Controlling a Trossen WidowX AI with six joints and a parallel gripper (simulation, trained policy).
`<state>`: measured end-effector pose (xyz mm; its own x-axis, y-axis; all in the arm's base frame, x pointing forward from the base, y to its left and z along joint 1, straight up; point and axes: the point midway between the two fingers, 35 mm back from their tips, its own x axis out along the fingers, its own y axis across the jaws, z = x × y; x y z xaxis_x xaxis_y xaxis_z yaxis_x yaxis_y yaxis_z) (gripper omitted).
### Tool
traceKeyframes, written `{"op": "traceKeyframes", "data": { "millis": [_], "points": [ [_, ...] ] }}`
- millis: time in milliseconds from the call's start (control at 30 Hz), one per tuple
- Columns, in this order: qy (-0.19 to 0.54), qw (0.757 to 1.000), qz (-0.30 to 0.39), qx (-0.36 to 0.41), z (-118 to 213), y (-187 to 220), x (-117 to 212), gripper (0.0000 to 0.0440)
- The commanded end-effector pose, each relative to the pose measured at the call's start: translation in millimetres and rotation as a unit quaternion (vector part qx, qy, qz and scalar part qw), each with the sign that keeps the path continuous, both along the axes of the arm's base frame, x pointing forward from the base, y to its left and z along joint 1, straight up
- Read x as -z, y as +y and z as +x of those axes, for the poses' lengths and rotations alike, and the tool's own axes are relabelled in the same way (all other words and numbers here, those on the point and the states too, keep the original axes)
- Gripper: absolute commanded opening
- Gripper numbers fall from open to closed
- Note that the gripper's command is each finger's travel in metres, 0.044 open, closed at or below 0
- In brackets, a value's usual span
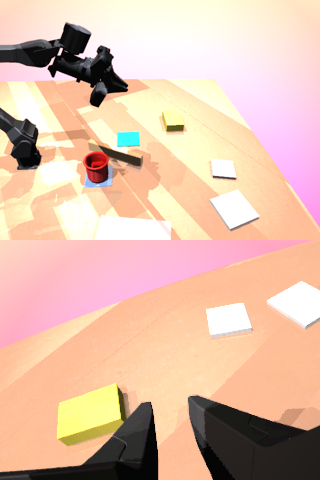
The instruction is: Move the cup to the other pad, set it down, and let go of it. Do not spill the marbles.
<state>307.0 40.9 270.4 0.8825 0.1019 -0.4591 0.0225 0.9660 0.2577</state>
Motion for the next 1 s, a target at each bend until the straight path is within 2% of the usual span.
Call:
{"op": "traceKeyframes", "data": {
  "millis": [0,467,967],
  "points": [
    [0.028,1.0,0.008,-0.001,0,4,4,0.0079],
    [0.146,0.989,0.008,0.004,-9,9,23,0.0096],
    [0.266,0.964,-0.021,0.011,-23,5,42,0.0115]
  ]
}}
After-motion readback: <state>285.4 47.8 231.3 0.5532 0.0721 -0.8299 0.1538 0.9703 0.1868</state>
